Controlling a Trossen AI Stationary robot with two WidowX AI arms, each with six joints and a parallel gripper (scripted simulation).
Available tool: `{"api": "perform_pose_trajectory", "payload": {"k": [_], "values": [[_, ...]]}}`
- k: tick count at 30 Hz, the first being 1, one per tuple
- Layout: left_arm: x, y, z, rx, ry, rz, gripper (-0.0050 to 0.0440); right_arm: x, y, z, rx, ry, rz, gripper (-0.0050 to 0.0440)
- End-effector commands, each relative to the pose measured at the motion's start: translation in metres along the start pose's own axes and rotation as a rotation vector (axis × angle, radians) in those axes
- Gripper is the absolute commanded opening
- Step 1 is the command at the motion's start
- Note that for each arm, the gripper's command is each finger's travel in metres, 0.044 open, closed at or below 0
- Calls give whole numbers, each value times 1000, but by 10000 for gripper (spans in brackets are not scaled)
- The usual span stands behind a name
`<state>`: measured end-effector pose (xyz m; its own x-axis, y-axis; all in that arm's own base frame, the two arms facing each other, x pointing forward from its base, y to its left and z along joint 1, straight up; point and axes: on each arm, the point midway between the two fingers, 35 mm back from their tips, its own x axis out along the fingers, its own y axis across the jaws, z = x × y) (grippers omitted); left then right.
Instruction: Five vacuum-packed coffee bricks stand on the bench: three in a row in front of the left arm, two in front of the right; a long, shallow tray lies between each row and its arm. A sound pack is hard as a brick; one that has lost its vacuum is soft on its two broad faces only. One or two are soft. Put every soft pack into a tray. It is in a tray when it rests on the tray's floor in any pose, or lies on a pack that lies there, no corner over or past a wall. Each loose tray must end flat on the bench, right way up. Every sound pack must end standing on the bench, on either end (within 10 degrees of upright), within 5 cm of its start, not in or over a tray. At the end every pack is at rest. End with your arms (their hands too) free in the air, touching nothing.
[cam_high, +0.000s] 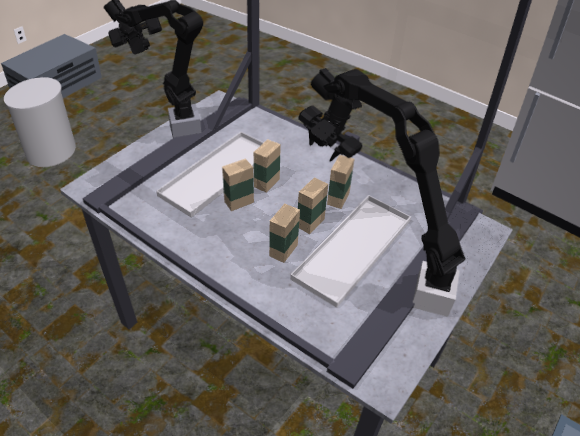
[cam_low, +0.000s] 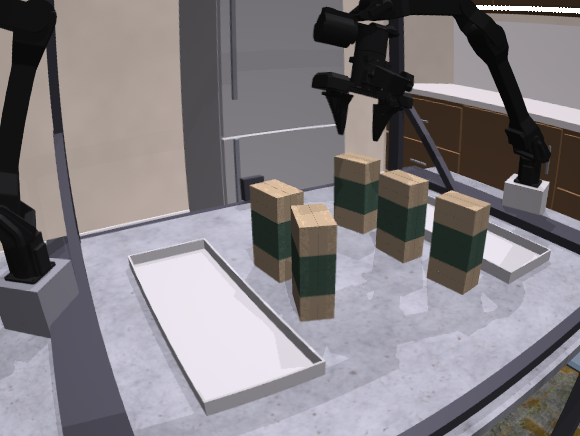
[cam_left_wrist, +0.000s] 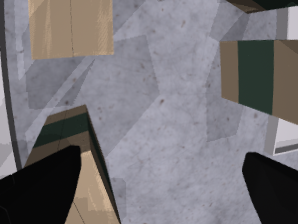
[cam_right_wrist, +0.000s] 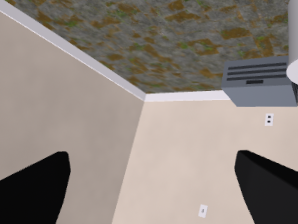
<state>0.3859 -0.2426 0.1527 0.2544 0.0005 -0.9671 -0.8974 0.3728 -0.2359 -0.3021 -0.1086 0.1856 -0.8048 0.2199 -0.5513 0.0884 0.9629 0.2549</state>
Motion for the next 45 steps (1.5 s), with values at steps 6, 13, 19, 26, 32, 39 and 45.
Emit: {"api": "perform_pose_trajectory", "payload": {"k": [6,13,19,26,32,39,45], "values": [[1,19,-40,-184,64,126,354,-3,1,-5,12,13,-4,358],[4,34,-59,-303,74,223,354,-3,1,-5,12,13,-4,358],[4,34,-59,-303,74,223,354,-3,1,-5,12,13,-4,358],[4,34,-59,-303,74,223,354,-3,1,-5,12,13,-4,358],[4,34,-59,-303,74,223,354,-3,1,-5,12,13,-4,358],[4,34,-59,-303,74,223,354,-3,1,-5,12,13,-4,358],[4,34,-59,-303,74,223,354,-3,1,-5,12,13,-4,358]]}}
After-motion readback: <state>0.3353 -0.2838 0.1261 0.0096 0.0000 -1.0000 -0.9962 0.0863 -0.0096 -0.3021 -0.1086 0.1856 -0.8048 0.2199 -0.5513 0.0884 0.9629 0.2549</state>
